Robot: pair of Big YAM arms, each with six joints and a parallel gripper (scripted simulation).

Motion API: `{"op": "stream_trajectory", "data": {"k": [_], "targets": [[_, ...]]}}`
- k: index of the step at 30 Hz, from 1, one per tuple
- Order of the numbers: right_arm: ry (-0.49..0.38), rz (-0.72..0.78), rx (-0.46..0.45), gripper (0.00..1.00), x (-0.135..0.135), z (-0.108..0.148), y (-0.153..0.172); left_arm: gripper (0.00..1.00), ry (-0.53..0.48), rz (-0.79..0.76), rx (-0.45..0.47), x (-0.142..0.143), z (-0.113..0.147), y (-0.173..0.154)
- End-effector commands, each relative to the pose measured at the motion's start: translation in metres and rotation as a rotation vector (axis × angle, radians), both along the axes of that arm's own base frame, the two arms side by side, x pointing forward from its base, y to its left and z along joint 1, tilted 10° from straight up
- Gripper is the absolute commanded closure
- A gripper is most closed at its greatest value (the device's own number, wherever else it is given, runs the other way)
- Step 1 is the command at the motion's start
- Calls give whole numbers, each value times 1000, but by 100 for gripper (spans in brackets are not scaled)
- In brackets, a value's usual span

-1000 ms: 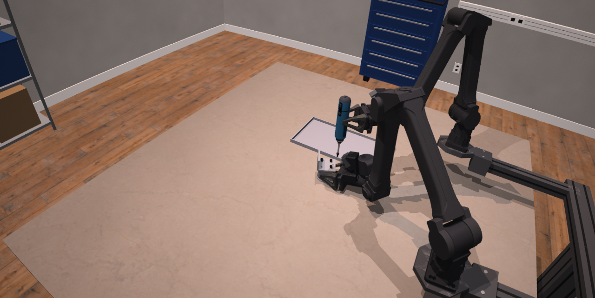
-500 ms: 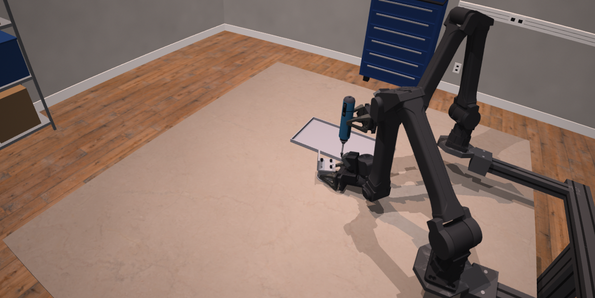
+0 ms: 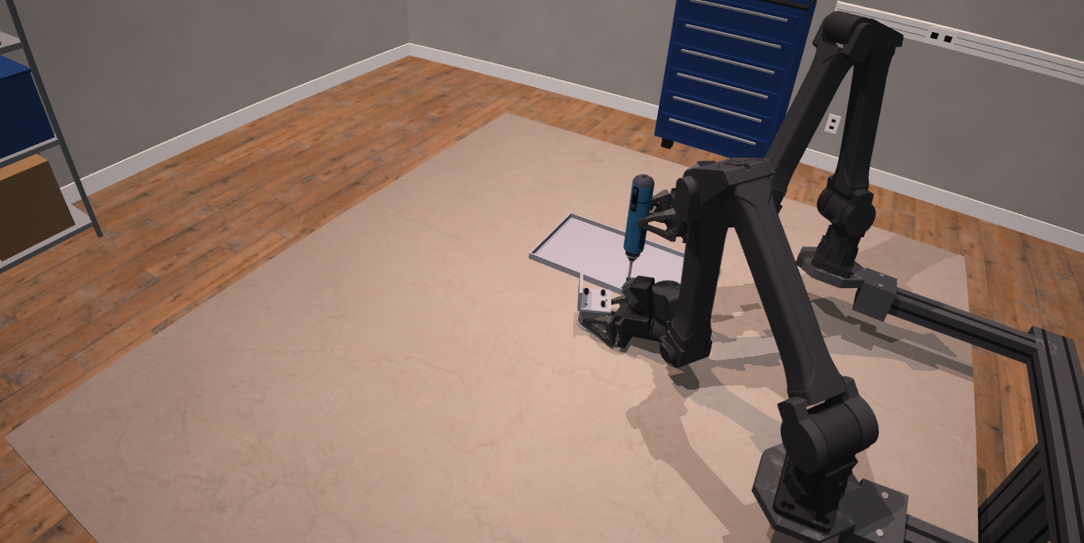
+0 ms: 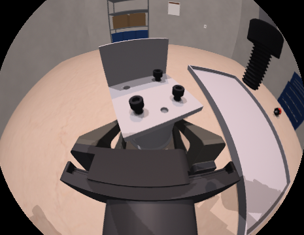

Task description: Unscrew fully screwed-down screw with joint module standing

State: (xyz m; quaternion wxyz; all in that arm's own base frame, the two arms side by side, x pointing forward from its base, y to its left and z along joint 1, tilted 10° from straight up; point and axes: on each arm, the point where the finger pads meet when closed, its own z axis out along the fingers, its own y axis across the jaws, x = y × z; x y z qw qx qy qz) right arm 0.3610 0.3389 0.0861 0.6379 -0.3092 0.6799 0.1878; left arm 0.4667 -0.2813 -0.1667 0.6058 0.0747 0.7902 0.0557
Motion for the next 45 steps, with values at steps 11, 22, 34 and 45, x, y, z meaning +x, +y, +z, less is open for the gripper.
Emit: {"op": "stream_trajectory", "data": {"k": [11, 22, 34, 45], "targets": [[-72, 11, 92, 58, 1, 42, 11, 41, -13, -2, -9, 4, 5, -5], [-74, 10, 94, 58, 0, 44, 10, 41, -13, -2, -9, 4, 5, -5], [-66, 11, 86, 58, 4, 58, 17, 41, -13, -2, -9, 4, 5, -5], [-64, 10, 83, 58, 4, 63, 18, 41, -13, -2, -9, 4, 5, -5]]}}
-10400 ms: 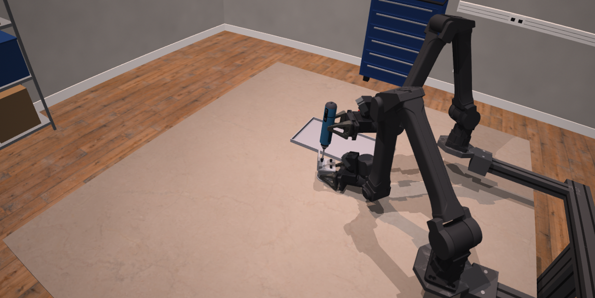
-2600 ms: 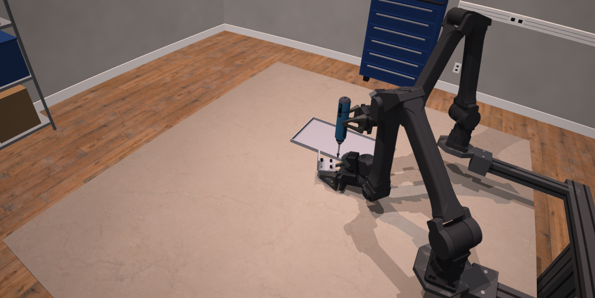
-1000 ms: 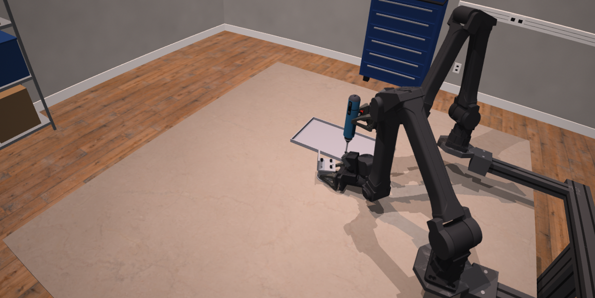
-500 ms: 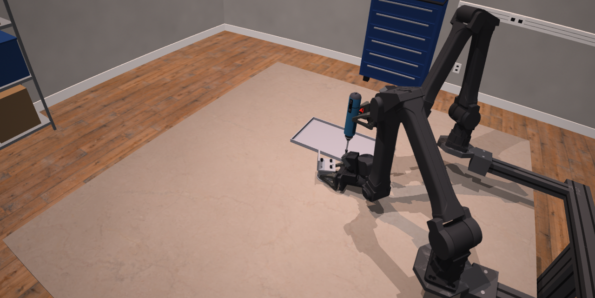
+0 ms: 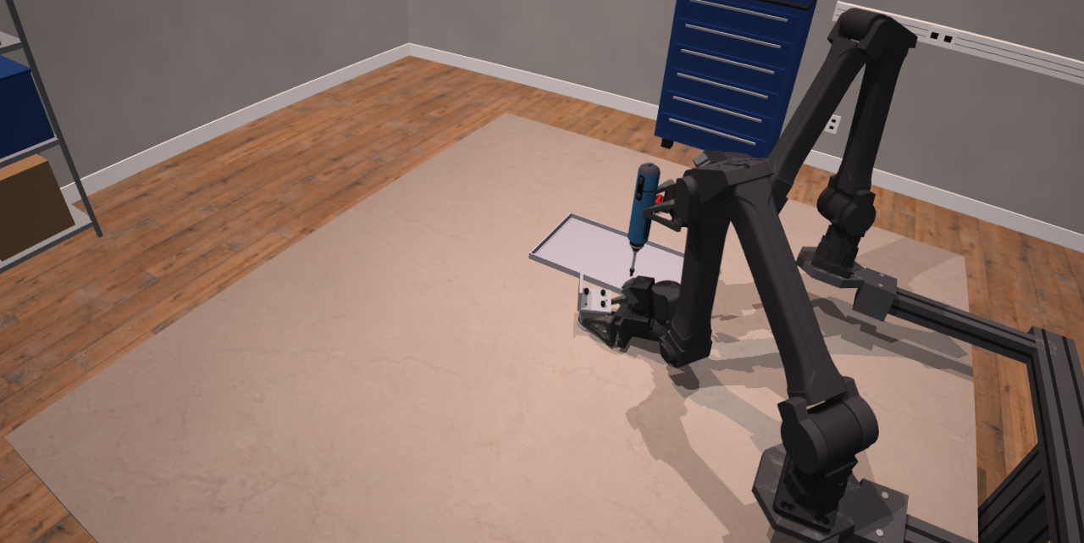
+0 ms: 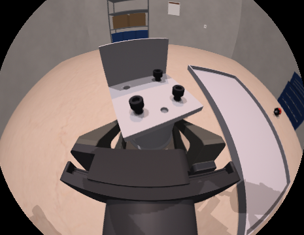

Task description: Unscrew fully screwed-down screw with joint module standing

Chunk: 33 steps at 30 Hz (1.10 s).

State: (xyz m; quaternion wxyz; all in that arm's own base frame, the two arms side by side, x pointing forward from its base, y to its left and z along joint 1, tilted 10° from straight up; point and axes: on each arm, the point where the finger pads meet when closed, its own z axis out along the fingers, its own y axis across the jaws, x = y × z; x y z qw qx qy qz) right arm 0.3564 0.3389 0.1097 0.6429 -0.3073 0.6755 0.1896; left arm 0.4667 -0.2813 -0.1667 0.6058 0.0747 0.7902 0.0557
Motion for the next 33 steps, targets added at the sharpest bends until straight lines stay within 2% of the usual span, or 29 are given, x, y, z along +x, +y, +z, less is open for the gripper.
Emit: {"op": "stream_trajectory", "data": {"k": [1, 7, 29, 33], "targets": [[-53, 9, 74, 58, 9, 40, 18, 41, -13, -2, -9, 4, 5, -5], [-76, 11, 98, 58, 8, 53, 19, 41, -13, -2, -9, 4, 5, -5], [-77, 6, 99, 58, 11, 52, 18, 41, -13, -2, -9, 4, 5, -5], [-68, 5, 89, 58, 12, 45, 18, 41, -13, -2, -9, 4, 5, -5]]}}
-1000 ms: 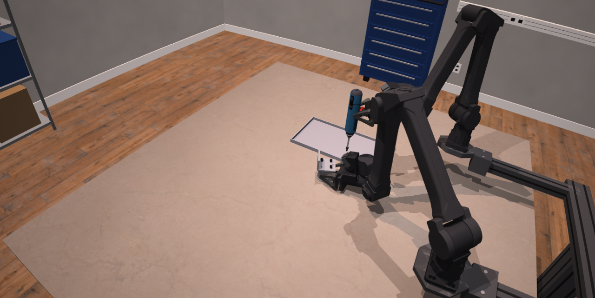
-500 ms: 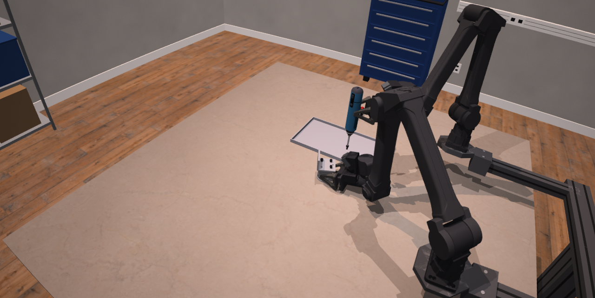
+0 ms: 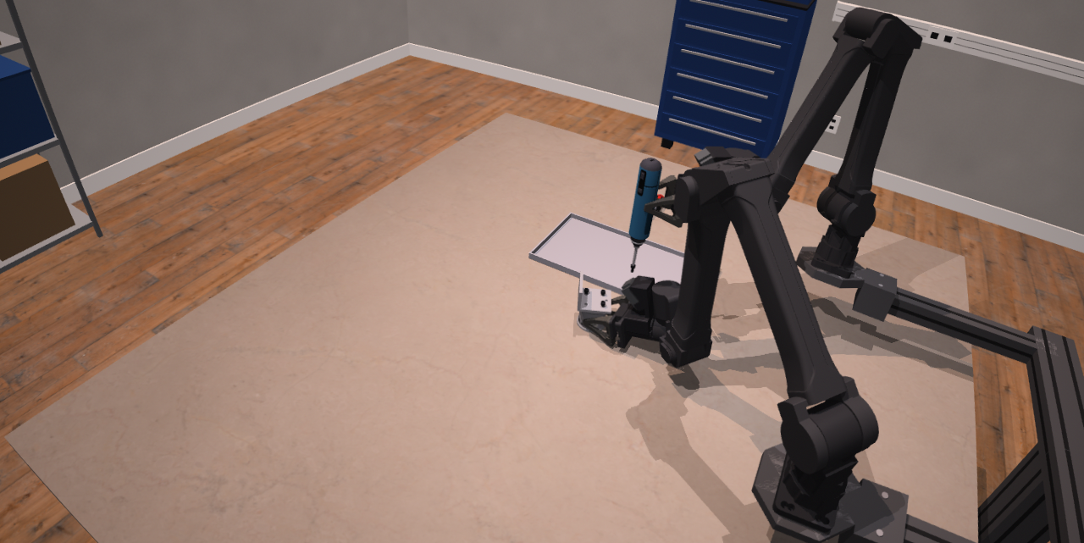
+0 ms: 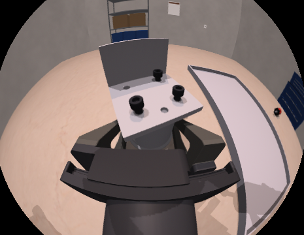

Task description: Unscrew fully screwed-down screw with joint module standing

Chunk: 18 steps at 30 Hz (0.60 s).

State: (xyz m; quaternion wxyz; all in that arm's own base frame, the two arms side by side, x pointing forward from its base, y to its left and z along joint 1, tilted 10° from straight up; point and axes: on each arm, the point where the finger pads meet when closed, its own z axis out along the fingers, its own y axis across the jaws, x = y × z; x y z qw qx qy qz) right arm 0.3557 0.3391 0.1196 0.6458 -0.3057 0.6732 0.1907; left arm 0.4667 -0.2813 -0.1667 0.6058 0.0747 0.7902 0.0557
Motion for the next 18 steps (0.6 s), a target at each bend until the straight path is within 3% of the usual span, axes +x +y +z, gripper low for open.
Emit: {"op": "stream_trajectory", "data": {"k": [1, 12, 18], "targets": [[-61, 5, 82, 58, 13, 34, 18, 41, -13, -2, -9, 4, 5, -5], [-68, 5, 89, 58, 14, 38, 18, 41, -13, -2, -9, 4, 5, -5], [27, -67, 59, 58, 34, 20, -6, 41, -13, -2, -9, 4, 5, -5]]}}
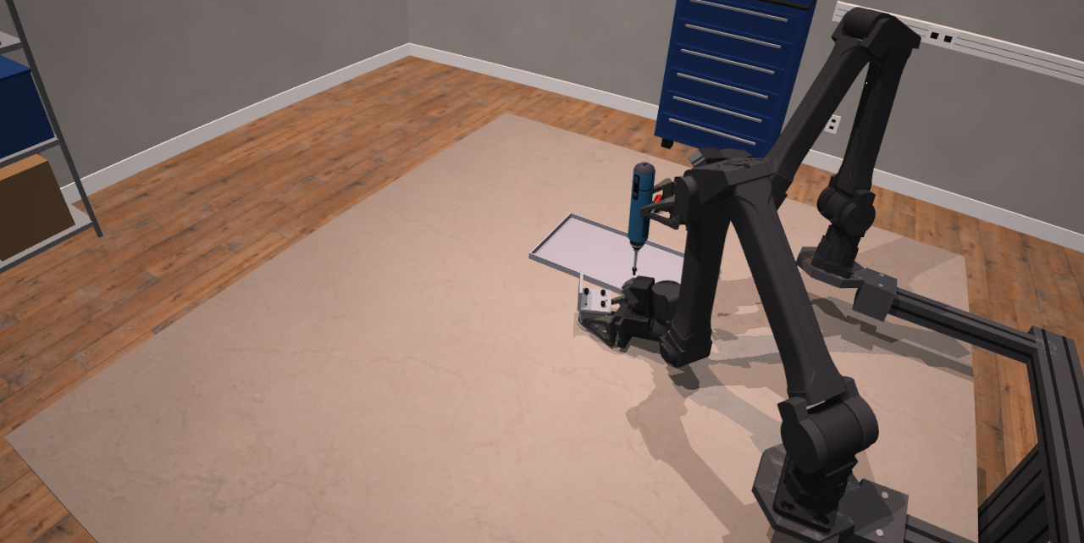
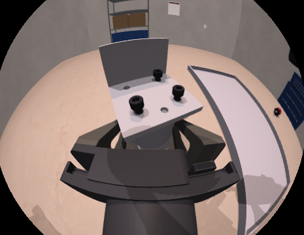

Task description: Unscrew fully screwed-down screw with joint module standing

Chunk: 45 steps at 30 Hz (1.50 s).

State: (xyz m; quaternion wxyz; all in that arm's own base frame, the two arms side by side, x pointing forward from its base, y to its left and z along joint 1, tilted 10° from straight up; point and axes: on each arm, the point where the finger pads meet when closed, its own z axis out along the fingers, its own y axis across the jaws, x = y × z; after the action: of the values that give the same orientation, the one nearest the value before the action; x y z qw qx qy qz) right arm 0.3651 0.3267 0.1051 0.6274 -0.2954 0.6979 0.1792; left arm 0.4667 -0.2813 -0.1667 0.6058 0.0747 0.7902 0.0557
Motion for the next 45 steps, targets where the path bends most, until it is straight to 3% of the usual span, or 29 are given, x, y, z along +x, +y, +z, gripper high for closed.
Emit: {"op": "stream_trajectory", "data": {"k": [1, 6, 11, 23, 28, 29, 40, 45], "targets": [[-16, -40, 79, 58, 27, 32, 3, 41, -13, -2, -9, 4, 5, -5], [47, -83, 71, 58, 39, 21, -11, 41, -13, -2, -9, 4, 5, -5], [23, -55, 93, 58, 31, 29, -1, 41, -13, -2, -9, 4, 5, -5], [171, -198, 88, 58, 67, 8, -47, 41, -13, -2, -9, 4, 5, -5], [147, -168, 108, 58, 61, 16, -35, 41, -13, -2, -9, 4, 5, -5], [182, -207, 90, 58, 69, 7, -50, 41, -13, -2, -9, 4, 5, -5], [292, -321, 114, 58, 90, -4, -86, 41, -13, -2, -9, 4, 5, -5], [269, -289, 132, 58, 86, 4, -73, 41, -13, -2, -9, 4, 5, -5]]}}
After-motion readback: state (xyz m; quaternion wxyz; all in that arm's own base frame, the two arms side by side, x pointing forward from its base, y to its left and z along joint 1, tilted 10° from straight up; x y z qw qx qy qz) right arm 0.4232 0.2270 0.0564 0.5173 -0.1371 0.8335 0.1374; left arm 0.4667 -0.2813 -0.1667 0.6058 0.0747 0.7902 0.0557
